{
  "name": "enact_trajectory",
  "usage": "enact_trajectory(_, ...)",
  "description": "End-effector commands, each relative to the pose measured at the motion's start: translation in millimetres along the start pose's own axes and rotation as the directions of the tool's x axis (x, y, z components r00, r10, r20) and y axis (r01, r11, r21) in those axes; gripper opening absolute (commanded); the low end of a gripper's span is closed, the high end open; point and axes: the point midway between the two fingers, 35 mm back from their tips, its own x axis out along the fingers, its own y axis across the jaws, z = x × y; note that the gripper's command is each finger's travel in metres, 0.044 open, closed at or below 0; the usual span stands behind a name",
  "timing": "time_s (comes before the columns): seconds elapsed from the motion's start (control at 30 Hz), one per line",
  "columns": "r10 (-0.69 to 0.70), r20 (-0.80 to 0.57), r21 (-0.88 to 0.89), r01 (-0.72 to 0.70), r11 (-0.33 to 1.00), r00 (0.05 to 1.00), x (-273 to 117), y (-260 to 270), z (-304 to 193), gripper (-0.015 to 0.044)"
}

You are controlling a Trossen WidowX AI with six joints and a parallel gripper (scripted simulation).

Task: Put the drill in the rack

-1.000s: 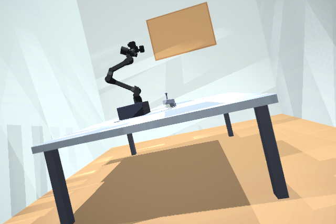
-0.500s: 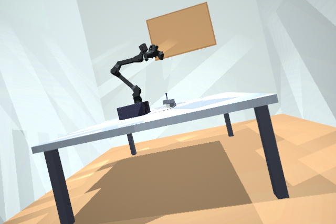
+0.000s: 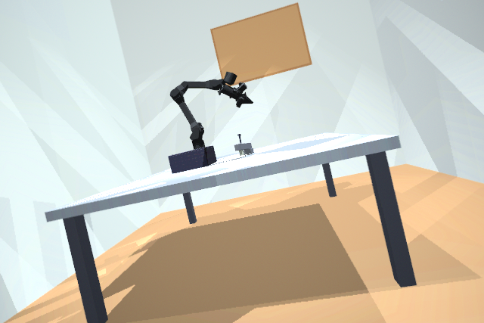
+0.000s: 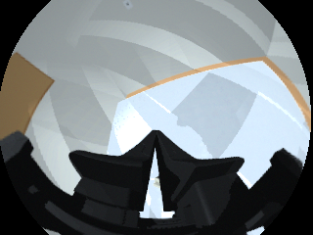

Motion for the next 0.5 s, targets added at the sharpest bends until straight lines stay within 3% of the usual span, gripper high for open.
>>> enact_trajectory(0.0,-0.257,-0.218,-0.035,0.256,0.966,0.942,16,-68,-37,0.0000)
enact_trajectory(0.17,-0.443,-0.462,-0.136,0.432,0.891,0.768,8,-125,-82,0.0000)
enact_trajectory(0.3,-0.515,-0.610,-0.228,0.489,0.842,0.603,-8,-155,-111,0.0000)
enact_trajectory(0.47,-0.517,-0.617,-0.233,0.490,0.840,0.593,-9,-156,-112,0.0000)
